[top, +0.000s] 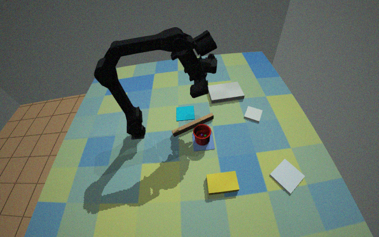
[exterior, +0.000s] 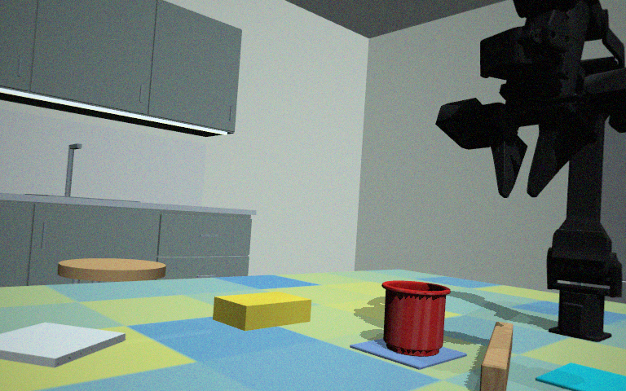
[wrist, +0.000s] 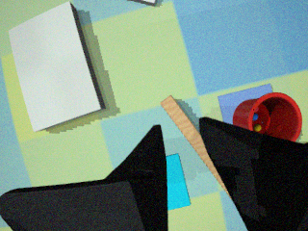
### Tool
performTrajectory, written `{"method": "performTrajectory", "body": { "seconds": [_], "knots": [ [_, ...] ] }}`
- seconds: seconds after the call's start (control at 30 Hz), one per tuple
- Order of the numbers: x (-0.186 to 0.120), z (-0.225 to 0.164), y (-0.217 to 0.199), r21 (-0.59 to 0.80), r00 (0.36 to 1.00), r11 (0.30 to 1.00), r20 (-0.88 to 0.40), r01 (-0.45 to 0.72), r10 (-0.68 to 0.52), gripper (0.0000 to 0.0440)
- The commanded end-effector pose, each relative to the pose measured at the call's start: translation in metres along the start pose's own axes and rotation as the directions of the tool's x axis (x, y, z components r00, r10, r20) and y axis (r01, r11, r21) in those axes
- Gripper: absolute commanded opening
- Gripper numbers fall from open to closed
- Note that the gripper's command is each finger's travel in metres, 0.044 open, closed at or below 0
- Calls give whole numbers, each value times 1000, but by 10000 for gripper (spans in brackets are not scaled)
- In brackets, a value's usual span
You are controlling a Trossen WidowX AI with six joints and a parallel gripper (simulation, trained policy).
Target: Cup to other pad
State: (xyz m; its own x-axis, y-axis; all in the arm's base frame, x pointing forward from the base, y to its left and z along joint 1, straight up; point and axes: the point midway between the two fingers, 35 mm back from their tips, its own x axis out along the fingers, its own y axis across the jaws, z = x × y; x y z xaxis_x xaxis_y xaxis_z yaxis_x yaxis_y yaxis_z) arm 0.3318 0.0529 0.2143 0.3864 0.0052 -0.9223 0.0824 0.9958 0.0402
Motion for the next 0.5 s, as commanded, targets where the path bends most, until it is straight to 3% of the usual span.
{"method": "performTrajectory", "body": {
  "seconds": [0.0,0.47],
  "knots": [
    [8,-4,-6,-22,997,999,-67,27,-28,107],
    [28,-20,-34,-106,960,991,-259,82,-107,99]
  ]
}}
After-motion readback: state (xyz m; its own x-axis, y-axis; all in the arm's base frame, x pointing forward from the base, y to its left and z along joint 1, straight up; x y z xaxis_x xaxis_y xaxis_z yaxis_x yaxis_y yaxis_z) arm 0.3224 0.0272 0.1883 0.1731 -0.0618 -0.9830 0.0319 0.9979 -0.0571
